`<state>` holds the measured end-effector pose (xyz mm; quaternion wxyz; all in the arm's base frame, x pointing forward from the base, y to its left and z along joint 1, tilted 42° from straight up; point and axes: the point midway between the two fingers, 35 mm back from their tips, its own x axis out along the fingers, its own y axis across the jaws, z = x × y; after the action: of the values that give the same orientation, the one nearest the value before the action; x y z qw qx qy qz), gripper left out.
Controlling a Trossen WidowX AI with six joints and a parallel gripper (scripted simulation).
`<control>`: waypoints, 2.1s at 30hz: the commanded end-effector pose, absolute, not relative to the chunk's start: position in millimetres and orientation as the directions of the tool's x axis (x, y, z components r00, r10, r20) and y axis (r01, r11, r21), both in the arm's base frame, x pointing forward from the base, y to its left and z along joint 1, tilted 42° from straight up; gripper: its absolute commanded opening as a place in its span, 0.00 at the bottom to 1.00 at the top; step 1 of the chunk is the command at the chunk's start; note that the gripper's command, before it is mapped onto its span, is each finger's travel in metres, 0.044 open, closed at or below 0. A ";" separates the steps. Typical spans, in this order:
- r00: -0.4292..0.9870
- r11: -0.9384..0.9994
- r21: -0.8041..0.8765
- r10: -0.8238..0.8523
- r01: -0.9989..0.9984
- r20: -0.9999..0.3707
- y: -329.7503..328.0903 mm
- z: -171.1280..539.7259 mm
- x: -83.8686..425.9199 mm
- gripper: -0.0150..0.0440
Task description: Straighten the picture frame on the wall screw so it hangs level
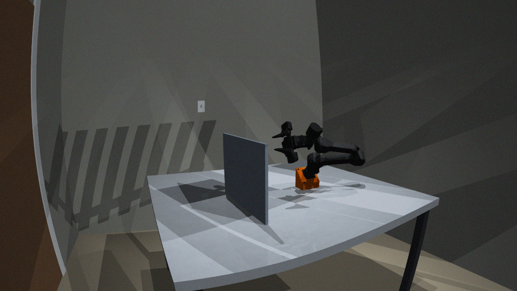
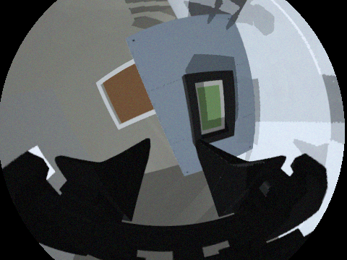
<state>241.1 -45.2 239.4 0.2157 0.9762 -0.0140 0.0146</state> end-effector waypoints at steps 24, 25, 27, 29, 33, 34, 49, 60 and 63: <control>0.999 -0.915 0.402 -0.008 -0.020 0.031 -45.3 241.4 237.4 0.69; 0.999 -0.915 0.402 -0.008 -0.020 0.031 -45.3 241.4 237.4 0.69; 0.999 -0.915 0.402 -0.008 -0.020 0.031 -45.3 241.4 237.4 0.69; 0.999 -0.915 0.402 -0.008 -0.020 0.031 -45.3 241.4 237.4 0.69; 0.999 -0.915 0.402 -0.008 -0.020 0.031 -45.3 241.4 237.4 0.69; 0.999 -0.915 0.402 -0.008 -0.020 0.031 -45.3 241.4 237.4 0.69; 0.999 -0.915 0.402 -0.008 -0.020 0.031 -45.3 241.4 237.4 0.69; 0.999 -0.915 0.402 -0.008 -0.020 0.031 -45.3 241.4 237.4 0.69; 0.999 -0.915 0.402 -0.008 -0.020 0.031 -45.3 241.4 237.4 0.69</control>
<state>237.5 -45.9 241.3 0.2082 0.9780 -0.0093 0.0140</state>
